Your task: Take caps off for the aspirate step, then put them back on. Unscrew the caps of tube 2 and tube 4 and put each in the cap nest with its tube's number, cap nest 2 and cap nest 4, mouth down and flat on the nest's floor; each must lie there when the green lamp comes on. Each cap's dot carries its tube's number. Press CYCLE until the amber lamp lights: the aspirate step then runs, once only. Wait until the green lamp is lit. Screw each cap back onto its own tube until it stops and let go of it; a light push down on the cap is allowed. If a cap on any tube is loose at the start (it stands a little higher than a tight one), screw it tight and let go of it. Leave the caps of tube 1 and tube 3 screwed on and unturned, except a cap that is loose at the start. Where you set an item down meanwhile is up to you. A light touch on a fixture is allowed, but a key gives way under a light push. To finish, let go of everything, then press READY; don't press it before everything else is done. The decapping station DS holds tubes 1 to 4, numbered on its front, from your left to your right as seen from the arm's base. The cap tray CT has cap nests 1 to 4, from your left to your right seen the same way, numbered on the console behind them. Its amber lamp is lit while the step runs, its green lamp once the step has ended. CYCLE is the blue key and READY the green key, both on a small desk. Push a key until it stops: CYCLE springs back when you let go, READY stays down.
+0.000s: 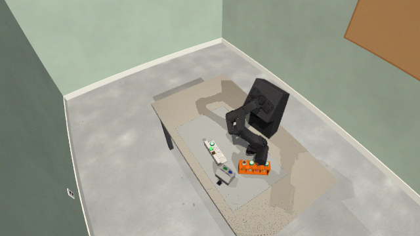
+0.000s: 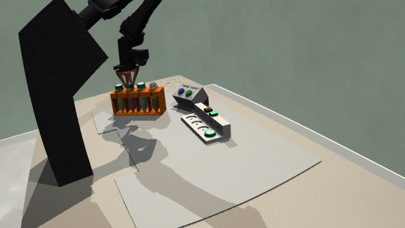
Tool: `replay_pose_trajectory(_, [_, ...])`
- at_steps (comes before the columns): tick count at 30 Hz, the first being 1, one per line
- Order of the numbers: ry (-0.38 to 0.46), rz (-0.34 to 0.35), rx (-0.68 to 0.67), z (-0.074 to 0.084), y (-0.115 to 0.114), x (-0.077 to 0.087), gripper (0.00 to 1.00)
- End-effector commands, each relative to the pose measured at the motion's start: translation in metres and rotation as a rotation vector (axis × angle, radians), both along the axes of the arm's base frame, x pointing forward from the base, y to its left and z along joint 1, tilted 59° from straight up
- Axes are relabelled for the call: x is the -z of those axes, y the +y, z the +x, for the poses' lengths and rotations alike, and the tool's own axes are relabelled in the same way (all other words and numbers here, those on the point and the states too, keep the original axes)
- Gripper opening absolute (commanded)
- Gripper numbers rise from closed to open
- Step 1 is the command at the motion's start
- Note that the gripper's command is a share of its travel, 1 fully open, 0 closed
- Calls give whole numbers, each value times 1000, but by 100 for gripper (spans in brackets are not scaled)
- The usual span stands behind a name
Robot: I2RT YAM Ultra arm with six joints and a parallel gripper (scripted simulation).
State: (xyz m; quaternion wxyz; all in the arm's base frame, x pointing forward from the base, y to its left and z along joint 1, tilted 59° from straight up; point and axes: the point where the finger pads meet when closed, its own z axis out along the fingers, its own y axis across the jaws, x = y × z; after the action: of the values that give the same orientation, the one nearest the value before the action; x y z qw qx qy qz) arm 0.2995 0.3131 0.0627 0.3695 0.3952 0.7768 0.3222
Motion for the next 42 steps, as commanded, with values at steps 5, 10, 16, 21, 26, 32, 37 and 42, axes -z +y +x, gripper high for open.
replay_pose_trajectory(5, [11,58,29,-1,2,-2,49])
replay_pose_trajectory(10, [11,58,29,-1,2,-2,49])
replay_pose_trajectory(16, [-7,-11,-14,-2,2,-2,49])
replay_pose_trajectory(21, [-77,-288,-187,-2,2,-2,49])
replay_pose_trajectory(26, [-130,-495,-316,-2,2,-2,49])
replay_pose_trajectory(32, [-183,-702,-445,-2,2,-3,49])
replay_pose_trajectory(37, [-235,-909,-574,-2,2,-3,49])
replay_pose_trajectory(42, [-288,-1117,-704,-2,2,-3,49])
